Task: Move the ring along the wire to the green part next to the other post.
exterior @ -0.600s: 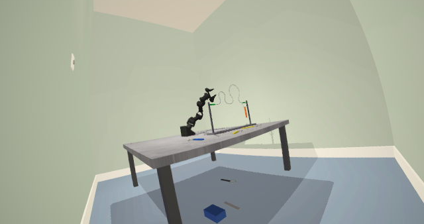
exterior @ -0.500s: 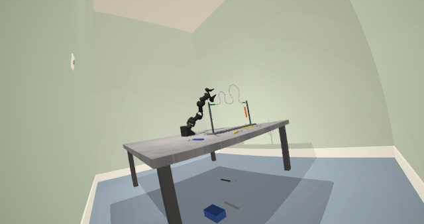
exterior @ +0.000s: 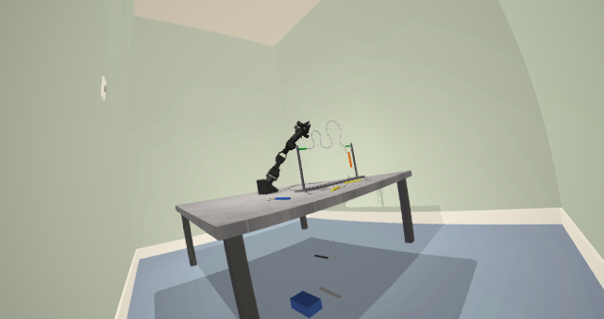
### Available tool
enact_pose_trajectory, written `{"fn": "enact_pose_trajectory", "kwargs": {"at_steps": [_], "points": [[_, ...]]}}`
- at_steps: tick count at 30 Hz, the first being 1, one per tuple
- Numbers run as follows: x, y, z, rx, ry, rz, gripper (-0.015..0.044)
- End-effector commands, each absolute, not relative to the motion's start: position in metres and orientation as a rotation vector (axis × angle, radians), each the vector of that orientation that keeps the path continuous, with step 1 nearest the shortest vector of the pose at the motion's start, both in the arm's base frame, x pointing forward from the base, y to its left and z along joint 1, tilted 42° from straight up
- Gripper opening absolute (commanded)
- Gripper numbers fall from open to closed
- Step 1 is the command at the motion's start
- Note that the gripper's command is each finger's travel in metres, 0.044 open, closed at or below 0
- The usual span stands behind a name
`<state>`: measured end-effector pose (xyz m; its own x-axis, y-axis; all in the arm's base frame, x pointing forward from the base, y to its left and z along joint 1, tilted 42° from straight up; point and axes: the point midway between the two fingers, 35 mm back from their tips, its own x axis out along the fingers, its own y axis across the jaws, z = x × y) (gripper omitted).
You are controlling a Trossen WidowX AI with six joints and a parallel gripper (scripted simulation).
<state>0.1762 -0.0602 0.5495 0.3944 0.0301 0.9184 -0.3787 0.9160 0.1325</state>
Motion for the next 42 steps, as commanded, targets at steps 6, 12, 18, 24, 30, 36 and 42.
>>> {"fn": "enact_pose_trajectory", "kwargs": {"at_steps": [6, 12, 18, 24, 30, 36, 42], "points": [[0.248, -0.061, 0.551, 0.651, -1.051, 0.22, 0.016], [0.308, -0.045, 0.532, 0.793, -0.906, 0.147, 0.016], [0.362, -0.01, 0.506, 0.896, -0.746, 0.075, 0.016], [0.403, 0.04, 0.473, 0.94, -0.571, 0.003, 0.016], [0.426, 0.102, 0.441, 0.941, -0.413, -0.056, 0.016], [0.423, 0.167, 0.421, 0.942, -0.302, -0.099, 0.016], [0.403, 0.232, 0.4, 0.91, -0.205, -0.135, 0.016]]}}
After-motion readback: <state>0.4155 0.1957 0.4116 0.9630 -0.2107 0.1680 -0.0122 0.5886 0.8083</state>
